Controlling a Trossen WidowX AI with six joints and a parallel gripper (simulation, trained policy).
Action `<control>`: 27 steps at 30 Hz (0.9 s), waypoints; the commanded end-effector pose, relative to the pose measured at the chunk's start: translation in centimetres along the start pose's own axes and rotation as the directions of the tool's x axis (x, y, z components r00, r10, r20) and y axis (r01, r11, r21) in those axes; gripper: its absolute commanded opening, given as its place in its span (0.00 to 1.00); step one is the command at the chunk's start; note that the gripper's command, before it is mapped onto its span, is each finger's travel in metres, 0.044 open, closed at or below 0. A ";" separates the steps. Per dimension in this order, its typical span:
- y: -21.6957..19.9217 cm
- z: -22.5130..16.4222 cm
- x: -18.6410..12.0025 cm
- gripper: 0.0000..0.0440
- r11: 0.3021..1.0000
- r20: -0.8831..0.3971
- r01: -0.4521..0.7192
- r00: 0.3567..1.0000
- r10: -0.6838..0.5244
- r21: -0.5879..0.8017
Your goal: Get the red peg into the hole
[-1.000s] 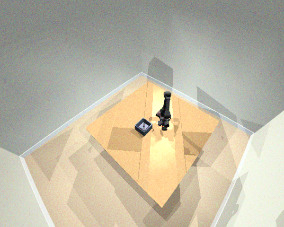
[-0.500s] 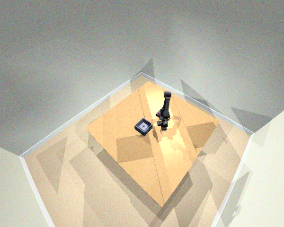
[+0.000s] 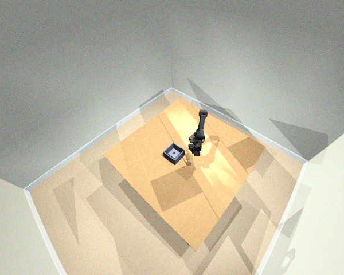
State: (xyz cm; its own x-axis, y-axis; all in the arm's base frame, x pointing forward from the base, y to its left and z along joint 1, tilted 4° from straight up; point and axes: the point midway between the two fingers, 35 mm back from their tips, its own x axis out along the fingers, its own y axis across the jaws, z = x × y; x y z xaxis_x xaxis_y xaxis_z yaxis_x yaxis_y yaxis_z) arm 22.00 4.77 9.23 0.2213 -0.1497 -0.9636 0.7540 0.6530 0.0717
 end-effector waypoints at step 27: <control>-2.0 12.1 -1.3 0.00 0.991 0.126 0.031 0.991 -0.048 0.128</control>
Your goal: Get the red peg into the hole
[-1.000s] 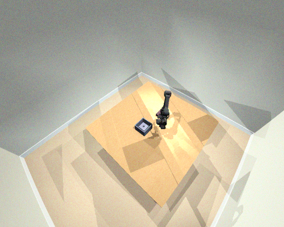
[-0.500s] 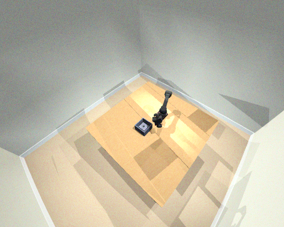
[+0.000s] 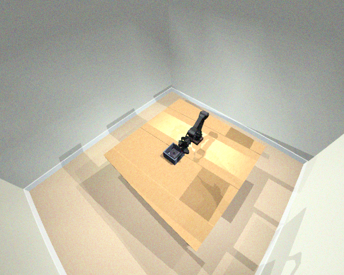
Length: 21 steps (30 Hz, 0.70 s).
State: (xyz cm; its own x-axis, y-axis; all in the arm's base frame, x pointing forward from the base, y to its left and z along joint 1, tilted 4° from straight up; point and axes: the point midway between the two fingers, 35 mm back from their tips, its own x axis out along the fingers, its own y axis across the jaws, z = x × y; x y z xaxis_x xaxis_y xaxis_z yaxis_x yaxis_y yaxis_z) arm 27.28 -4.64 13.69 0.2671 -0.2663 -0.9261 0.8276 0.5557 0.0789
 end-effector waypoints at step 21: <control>-1.2 5.7 5.1 0.01 0.994 -0.016 0.034 0.999 -0.033 0.103</control>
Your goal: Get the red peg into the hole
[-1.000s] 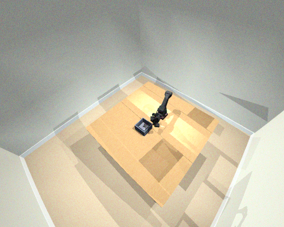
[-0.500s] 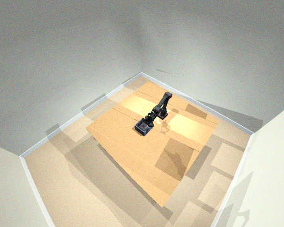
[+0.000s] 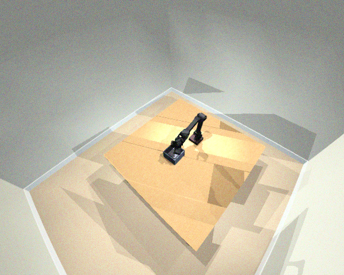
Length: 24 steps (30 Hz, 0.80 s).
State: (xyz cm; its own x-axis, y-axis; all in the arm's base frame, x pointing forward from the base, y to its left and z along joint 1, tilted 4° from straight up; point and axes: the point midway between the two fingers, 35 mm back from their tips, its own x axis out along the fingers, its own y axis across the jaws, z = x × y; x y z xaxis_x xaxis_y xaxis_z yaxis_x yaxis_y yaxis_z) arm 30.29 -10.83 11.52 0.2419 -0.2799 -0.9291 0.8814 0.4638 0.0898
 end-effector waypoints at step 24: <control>0.7 2.7 5.4 0.32 0.994 -0.064 0.068 0.995 -0.073 -0.088</control>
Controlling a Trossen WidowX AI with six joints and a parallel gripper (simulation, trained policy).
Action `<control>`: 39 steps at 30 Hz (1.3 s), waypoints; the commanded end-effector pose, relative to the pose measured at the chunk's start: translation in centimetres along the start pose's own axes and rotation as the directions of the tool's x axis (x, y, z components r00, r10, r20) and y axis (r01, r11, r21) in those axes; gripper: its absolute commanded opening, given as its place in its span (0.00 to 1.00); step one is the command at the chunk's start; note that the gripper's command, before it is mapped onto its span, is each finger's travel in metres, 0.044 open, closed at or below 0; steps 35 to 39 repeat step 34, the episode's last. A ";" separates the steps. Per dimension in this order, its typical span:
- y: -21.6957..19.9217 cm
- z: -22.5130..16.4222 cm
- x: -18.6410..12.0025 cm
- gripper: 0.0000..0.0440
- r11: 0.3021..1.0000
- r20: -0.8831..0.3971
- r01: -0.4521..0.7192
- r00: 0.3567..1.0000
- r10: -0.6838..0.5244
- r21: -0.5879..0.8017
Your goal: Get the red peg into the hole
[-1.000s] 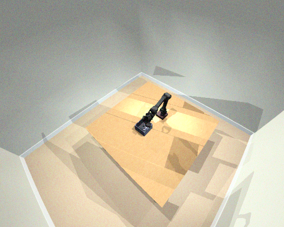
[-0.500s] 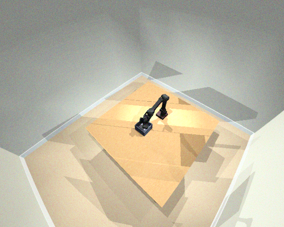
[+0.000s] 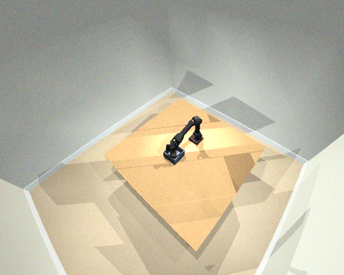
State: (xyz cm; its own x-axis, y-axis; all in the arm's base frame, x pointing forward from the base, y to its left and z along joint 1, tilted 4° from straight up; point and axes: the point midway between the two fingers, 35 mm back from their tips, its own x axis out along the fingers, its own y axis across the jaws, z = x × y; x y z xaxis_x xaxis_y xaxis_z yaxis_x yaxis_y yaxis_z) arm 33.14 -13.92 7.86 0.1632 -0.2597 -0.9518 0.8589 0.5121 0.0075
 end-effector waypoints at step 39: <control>-2.5 7.6 2.0 0.19 0.998 -0.036 0.057 0.998 -0.057 -0.013</control>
